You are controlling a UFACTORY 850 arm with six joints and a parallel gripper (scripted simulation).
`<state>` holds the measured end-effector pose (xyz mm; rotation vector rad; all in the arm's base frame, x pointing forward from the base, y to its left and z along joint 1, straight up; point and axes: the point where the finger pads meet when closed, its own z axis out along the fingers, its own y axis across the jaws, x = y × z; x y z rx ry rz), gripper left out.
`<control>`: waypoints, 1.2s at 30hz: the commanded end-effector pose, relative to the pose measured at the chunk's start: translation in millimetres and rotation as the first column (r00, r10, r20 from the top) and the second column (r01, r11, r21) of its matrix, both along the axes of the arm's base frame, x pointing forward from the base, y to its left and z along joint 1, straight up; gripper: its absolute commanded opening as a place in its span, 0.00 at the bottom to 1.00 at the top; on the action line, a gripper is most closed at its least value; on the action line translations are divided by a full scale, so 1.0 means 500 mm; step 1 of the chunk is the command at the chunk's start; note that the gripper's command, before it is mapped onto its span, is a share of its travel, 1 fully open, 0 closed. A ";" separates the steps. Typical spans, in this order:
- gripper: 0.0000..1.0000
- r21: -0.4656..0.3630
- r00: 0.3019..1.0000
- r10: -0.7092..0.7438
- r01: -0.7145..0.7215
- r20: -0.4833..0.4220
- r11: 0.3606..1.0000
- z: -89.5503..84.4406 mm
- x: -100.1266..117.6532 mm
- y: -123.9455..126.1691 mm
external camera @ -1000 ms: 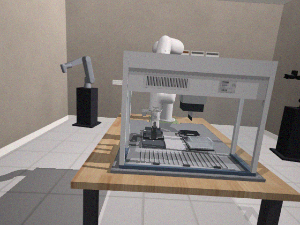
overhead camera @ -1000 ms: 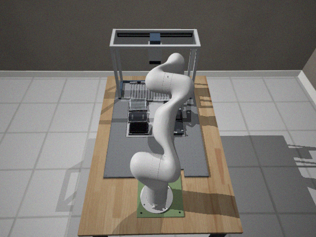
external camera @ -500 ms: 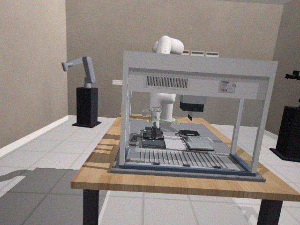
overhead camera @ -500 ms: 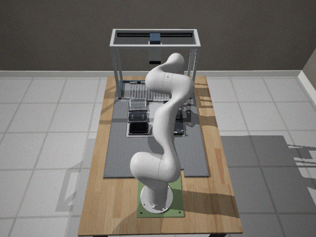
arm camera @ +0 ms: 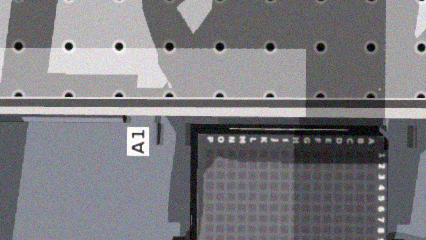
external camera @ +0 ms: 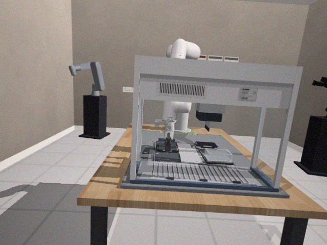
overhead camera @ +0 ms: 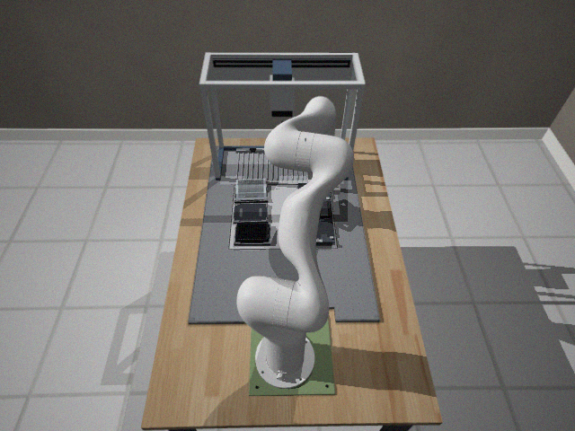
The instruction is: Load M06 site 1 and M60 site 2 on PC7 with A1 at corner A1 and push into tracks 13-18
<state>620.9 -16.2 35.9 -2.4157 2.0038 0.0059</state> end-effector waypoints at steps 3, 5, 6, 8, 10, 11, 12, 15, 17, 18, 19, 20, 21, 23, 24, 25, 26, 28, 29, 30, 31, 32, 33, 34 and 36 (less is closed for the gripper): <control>1.00 0.000 1.000 0.000 0.000 0.003 1.000 0.002 0.002 0.000; 1.00 0.000 1.000 0.000 0.000 0.003 1.000 0.002 0.002 0.000; 1.00 0.000 1.000 0.000 0.000 0.003 1.000 0.006 0.002 0.000; 1.00 0.000 1.000 0.000 0.000 0.003 1.000 0.006 0.002 0.000; 1.00 0.000 1.000 0.000 0.000 0.003 1.000 0.012 0.002 0.000; 1.00 0.000 1.000 0.000 0.000 0.003 1.000 0.016 0.002 0.000; 1.00 0.000 1.000 0.000 0.000 0.003 1.000 0.019 0.002 0.000; 1.00 0.000 1.000 0.000 0.000 0.003 1.000 0.029 0.002 0.000; 1.00 0.000 1.000 0.000 0.000 0.003 1.000 0.036 0.002 0.000; 1.00 0.000 1.000 0.000 0.000 0.003 1.000 0.039 0.002 0.000; 1.00 0.000 1.000 0.000 0.000 0.003 1.000 0.042 0.002 0.000; 1.00 0.000 1.000 0.000 0.000 0.003 1.000 0.046 0.002 0.000; 1.00 0.000 1.000 0.000 0.000 0.003 1.000 0.049 0.002 0.000; 1.00 0.000 1.000 0.000 0.000 0.003 1.000 0.056 0.002 0.000; 1.00 0.000 1.000 0.000 0.000 0.003 1.000 0.056 0.002 0.000; 1.00 0.000 1.000 0.000 0.000 0.003 1.000 0.056 0.002 0.000; 1.00 0.000 1.000 0.000 0.000 0.003 1.000 0.059 0.002 0.000; 1.00 0.000 1.000 0.000 0.000 0.003 1.000 0.066 0.002 0.000; 1.00 0.000 1.000 0.000 0.000 0.003 1.000 0.069 0.002 0.000; 1.00 0.000 1.000 0.000 0.000 0.003 1.000 0.072 0.002 0.000; 1.00 0.000 1.000 0.000 0.000 0.003 1.000 0.076 0.002 0.000; 1.00 0.000 1.000 0.000 0.000 0.003 1.000 0.079 0.002 0.000; 1.00 0.000 1.000 0.000 0.000 0.003 1.000 0.082 0.002 0.000; 1.00 0.000 1.000 0.000 0.000 0.003 1.000 0.086 0.002 0.000; 1.00 0.000 1.000 0.000 0.000 0.003 1.000 0.092 0.002 0.000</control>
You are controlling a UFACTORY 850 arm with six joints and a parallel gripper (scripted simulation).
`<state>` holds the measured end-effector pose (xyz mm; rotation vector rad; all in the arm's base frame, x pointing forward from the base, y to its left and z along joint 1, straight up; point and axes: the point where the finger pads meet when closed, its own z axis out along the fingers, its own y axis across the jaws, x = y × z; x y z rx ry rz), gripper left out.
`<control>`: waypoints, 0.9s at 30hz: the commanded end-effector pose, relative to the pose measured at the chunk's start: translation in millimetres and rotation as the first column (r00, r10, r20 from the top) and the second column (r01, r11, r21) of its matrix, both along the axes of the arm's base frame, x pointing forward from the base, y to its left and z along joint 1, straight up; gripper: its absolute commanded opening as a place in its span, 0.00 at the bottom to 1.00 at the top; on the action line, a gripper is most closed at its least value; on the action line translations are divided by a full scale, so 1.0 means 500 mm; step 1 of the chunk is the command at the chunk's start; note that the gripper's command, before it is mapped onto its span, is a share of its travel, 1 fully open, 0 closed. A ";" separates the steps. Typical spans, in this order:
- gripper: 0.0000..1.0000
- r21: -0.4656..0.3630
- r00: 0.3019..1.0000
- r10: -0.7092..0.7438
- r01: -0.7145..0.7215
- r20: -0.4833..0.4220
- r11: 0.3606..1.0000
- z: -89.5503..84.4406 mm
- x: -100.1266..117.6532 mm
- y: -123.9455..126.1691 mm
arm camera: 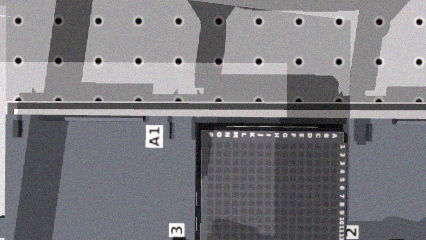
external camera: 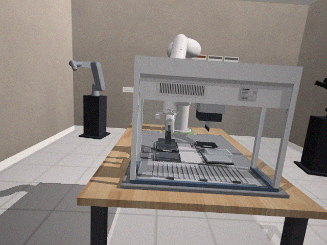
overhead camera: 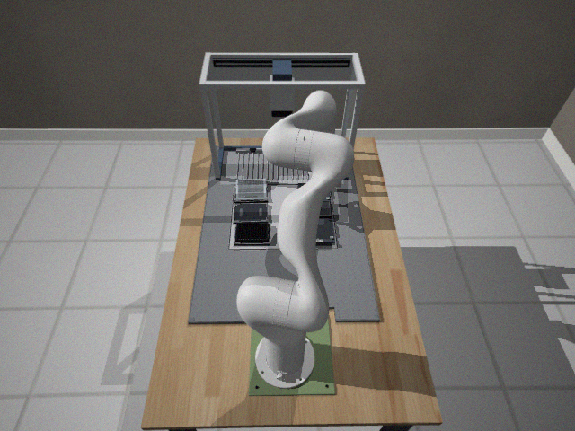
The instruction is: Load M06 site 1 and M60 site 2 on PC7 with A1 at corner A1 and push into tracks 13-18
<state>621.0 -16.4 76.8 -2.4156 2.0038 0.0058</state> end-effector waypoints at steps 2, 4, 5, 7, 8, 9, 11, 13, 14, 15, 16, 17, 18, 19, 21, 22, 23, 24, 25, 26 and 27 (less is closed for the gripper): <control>1.00 0.000 1.000 0.000 0.000 0.003 1.000 0.017 0.002 0.000; 1.00 0.000 1.000 0.000 0.000 0.003 1.000 0.024 0.002 0.000; 1.00 0.000 1.000 0.000 0.000 0.003 1.000 0.024 0.002 0.000; 1.00 0.000 1.000 0.000 0.000 0.003 1.000 0.027 0.002 0.000; 1.00 0.000 1.000 0.000 0.000 0.003 1.000 0.031 0.002 0.000; 1.00 0.000 1.000 0.000 0.000 0.003 1.000 0.034 0.002 0.000; 1.00 0.000 1.000 0.000 0.000 0.003 1.000 0.041 0.002 0.000; 1.00 0.000 1.000 0.000 0.000 0.003 1.000 0.047 0.002 0.000; 1.00 0.000 1.000 0.000 0.000 0.003 1.000 0.051 0.002 0.000; 1.00 0.000 1.000 0.000 0.000 0.003 1.000 0.054 0.002 0.000; 1.00 0.000 1.000 0.000 0.000 0.003 1.000 0.057 0.002 0.000; 1.00 0.000 1.000 0.000 0.000 0.003 1.000 0.061 0.002 0.000; 1.00 0.000 1.000 0.000 0.000 0.003 1.000 0.064 0.002 0.000; 1.00 0.000 1.000 0.000 0.000 0.003 1.000 0.067 0.002 0.000; 1.00 0.000 1.000 0.000 0.000 0.003 1.000 0.074 0.002 0.000; 1.00 0.000 1.000 0.000 0.000 0.003 1.000 0.074 0.002 0.000; 1.00 0.000 1.000 0.000 0.000 0.003 1.000 0.074 0.002 0.000; 1.00 0.000 1.000 0.000 0.000 0.003 1.000 0.077 0.002 0.000; 1.00 0.000 1.000 0.000 0.000 0.003 1.000 0.081 0.002 0.000; 1.00 0.000 1.000 0.000 0.000 0.003 1.000 0.084 0.002 0.000; 1.00 0.000 1.000 0.000 0.000 0.003 1.000 0.087 0.002 0.000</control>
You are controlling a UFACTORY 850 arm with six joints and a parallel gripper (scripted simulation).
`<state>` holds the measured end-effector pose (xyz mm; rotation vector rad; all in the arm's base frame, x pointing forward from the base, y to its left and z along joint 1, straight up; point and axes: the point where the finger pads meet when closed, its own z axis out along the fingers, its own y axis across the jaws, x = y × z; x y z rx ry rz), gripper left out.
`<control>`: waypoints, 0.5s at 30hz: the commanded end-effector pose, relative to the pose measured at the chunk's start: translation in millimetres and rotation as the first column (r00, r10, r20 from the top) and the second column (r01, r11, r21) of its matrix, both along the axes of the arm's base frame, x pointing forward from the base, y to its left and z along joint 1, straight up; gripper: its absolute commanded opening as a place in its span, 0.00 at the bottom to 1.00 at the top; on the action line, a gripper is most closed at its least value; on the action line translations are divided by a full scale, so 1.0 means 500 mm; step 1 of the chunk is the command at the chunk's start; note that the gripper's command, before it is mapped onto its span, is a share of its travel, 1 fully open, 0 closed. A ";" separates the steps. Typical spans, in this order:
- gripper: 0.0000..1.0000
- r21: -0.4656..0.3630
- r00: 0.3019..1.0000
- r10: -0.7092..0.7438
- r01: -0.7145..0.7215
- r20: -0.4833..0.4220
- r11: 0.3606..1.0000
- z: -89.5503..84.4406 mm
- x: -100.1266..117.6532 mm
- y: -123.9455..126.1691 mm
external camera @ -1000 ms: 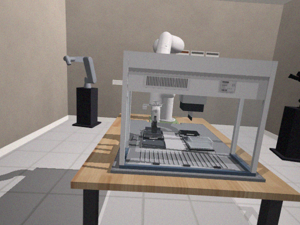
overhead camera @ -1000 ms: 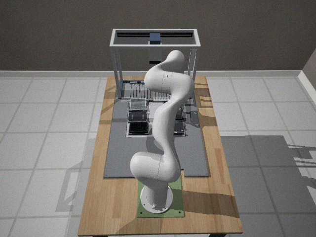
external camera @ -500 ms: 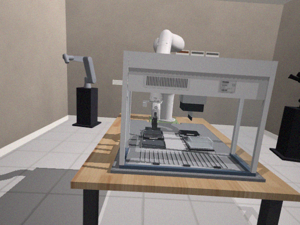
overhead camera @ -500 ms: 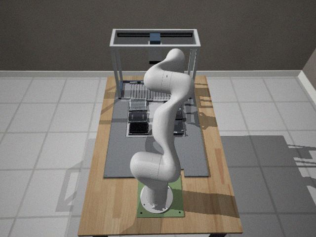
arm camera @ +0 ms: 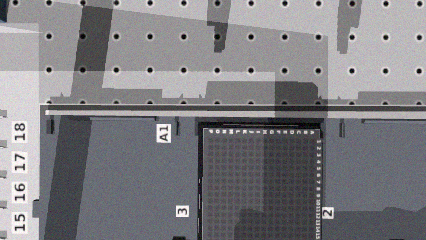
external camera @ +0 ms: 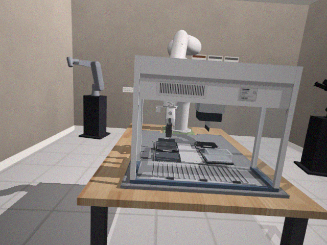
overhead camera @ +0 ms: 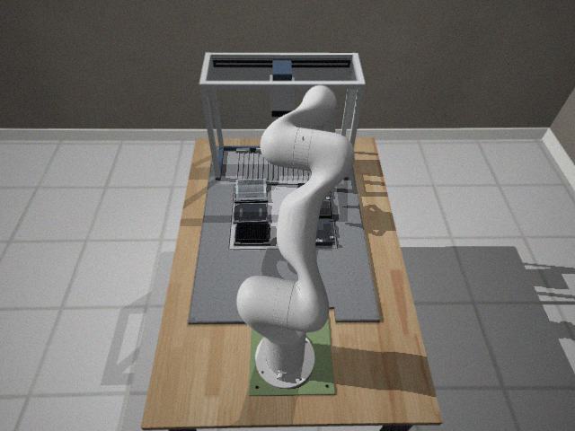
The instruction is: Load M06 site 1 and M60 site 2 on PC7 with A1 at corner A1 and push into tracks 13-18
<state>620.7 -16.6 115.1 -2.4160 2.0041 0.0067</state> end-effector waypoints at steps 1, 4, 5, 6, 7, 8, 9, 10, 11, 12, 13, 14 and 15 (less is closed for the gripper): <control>1.00 0.000 1.000 0.000 0.000 0.003 1.000 0.014 0.003 0.000; 1.00 0.000 1.000 0.000 0.000 0.003 1.000 0.024 0.003 0.000; 1.00 0.000 1.000 0.000 0.000 0.003 1.000 0.027 0.003 0.000; 1.00 0.000 1.000 0.000 0.000 0.003 1.000 0.031 0.003 0.000; 1.00 0.000 1.000 0.000 0.000 0.003 1.000 0.034 0.003 0.000; 1.00 0.000 1.000 0.000 0.000 0.003 1.000 0.037 0.003 0.000; 1.00 0.000 1.000 0.000 0.000 0.003 1.000 0.041 0.003 0.000; 1.00 0.000 1.000 0.000 0.000 0.003 1.000 0.044 0.003 0.000; 1.00 0.000 1.000 0.000 0.000 0.003 1.000 0.047 0.003 0.000; 1.00 0.000 1.000 0.000 0.000 0.003 1.000 0.047 0.003 0.000; 1.00 0.000 1.000 0.000 0.000 0.003 1.000 0.047 0.003 0.000; 1.00 0.000 1.000 0.000 0.000 0.003 1.000 0.051 0.003 0.000; 1.00 0.000 1.000 0.000 0.000 0.003 1.000 0.054 0.003 0.000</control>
